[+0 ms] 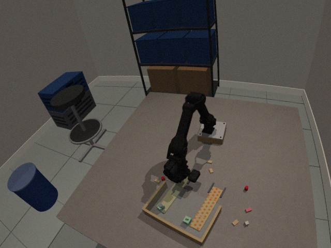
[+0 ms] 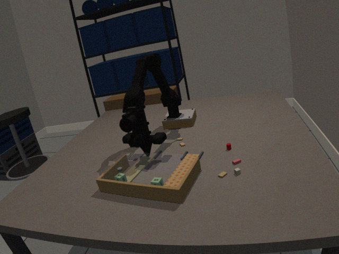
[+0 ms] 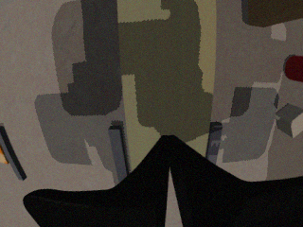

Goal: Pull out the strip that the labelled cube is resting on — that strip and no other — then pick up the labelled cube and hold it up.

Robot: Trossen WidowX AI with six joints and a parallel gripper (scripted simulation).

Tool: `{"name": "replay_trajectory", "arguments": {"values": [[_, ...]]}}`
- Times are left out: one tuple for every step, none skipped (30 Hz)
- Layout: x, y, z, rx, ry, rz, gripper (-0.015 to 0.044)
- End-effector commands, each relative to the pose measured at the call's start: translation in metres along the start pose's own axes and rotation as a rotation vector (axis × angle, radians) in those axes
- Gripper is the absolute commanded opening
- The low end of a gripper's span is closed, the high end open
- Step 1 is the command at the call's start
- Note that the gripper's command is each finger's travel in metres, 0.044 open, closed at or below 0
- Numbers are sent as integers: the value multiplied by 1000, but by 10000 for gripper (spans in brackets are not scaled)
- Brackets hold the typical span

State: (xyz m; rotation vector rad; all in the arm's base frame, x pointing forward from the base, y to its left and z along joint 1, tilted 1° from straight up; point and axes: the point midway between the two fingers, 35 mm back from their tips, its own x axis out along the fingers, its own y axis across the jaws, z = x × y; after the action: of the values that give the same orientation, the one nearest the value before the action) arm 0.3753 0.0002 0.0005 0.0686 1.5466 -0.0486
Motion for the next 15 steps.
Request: {"name": "replay_trajectory", "arguments": {"values": [[1,0,0,4,-2,-3,0],[1,0,0,4,-2,-3,0],[1,0,0,4,-2,-3,0],[1,0,0,4,-2,-3,0],[1,0,0,4,-2,-3,0],[1,0,0,4,-2,-3,0],[1,0,0,4,-2,-3,0],[1,0,0,4,-2,-3,0],[1,0,0,4,-2,-3,0],[1,0,0,4,-2,-3,0],[2,0,0,4,-2,-3,0],[2,0,0,4,-2,-3,0],[2,0,0,4,-2,-3,0],[2,0,0,4,-2,-3,0],[2,0,0,4,-2,-3,0]]}}
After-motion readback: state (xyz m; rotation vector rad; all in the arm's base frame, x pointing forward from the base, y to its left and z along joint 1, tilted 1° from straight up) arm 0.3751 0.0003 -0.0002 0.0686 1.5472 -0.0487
